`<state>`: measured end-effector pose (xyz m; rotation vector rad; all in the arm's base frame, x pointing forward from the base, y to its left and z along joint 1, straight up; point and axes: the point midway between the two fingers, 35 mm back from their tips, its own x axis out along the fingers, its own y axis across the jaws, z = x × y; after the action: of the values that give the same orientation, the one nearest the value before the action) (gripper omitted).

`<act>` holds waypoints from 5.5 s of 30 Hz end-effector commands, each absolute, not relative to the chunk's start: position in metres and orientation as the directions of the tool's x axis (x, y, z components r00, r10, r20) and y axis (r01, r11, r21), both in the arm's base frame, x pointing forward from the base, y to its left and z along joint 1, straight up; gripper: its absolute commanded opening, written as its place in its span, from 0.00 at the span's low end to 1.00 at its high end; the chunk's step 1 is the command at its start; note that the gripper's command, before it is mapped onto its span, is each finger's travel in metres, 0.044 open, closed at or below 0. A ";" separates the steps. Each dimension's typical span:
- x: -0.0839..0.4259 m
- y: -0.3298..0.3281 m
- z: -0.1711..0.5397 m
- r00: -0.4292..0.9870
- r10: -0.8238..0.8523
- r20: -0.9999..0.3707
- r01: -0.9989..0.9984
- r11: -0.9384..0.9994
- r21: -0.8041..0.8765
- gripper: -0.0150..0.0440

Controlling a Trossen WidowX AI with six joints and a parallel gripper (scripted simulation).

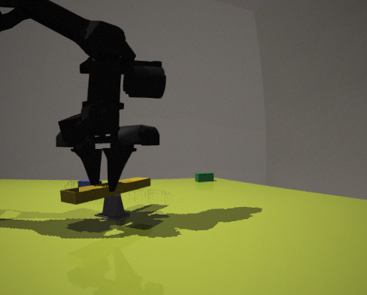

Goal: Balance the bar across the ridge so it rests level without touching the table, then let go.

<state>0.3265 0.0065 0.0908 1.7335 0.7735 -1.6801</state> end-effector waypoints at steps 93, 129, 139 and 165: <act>0.326 0.006 0.093 0.027 0.001 -1.000 0.755 -0.655 0.020 0.25; 0.325 0.006 0.092 0.024 0.002 -1.000 0.758 -0.652 0.017 0.25; 0.325 0.006 0.092 0.024 0.002 -1.000 0.758 -0.652 0.017 0.54; 0.325 0.006 0.092 0.024 0.002 -1.000 0.758 -0.652 0.017 0.54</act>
<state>0.3253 0.0064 0.0923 1.7289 0.7760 -1.6870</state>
